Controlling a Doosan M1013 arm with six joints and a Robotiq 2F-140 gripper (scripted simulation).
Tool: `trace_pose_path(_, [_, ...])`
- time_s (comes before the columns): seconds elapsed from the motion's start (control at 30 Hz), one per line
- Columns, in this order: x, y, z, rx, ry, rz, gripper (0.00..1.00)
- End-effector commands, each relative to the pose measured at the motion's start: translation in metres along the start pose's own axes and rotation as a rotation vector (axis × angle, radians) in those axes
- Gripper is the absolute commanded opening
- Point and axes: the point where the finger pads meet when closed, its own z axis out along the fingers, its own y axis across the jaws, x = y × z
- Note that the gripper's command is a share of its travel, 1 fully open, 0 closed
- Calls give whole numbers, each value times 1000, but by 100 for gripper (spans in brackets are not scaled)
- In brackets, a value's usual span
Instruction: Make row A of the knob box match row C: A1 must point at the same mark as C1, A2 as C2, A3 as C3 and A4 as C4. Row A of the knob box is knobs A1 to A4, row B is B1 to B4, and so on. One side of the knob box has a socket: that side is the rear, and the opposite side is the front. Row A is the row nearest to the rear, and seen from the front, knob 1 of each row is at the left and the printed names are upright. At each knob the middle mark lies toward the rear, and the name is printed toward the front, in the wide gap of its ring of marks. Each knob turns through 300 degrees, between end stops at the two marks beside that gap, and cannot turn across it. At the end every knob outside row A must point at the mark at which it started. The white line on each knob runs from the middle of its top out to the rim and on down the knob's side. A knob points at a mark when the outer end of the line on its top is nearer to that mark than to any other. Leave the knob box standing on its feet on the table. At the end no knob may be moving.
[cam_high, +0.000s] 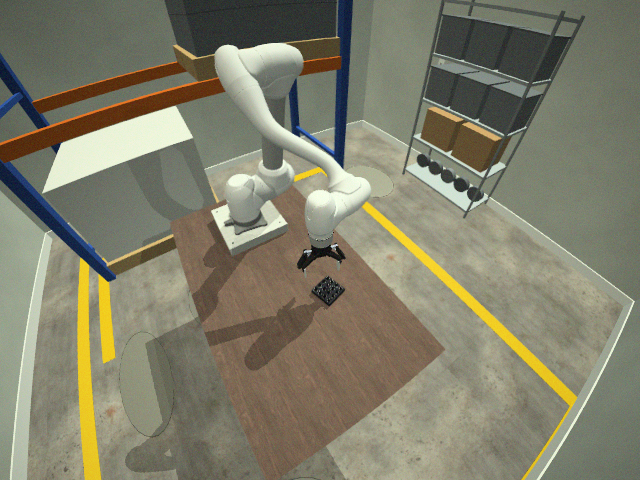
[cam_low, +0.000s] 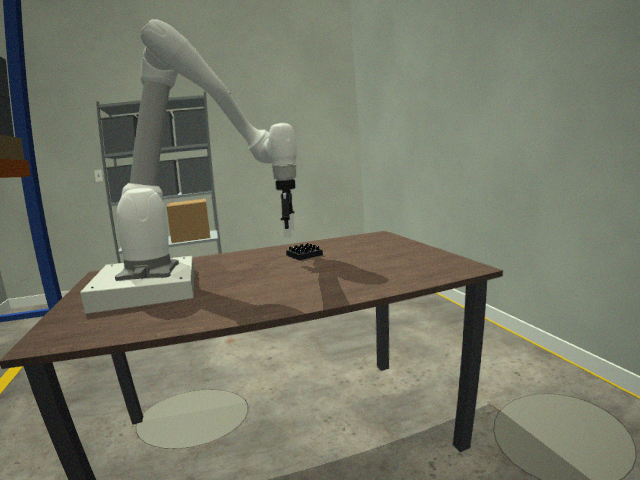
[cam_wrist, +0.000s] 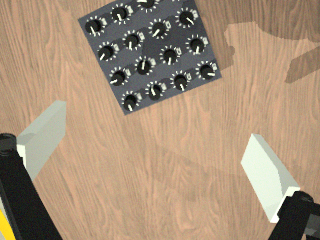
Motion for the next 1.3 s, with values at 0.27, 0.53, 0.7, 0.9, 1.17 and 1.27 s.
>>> trace_pose_path(0.27, [11,-26,-7,-12,8,440,100])
trace_pose_path(0.53, [17,-41,-12,-11,9,688,100])
trace_pose_path(0.7, [18,-43,-12,-11,10,726,12])
trace_pose_path(0.9, [18,-43,-12,-11,10,726,12])
trace_pose_path(1.17, [18,-43,-12,-11,10,726,12])
trace_pose_path(1.27, [18,-43,-12,-11,10,726,12])
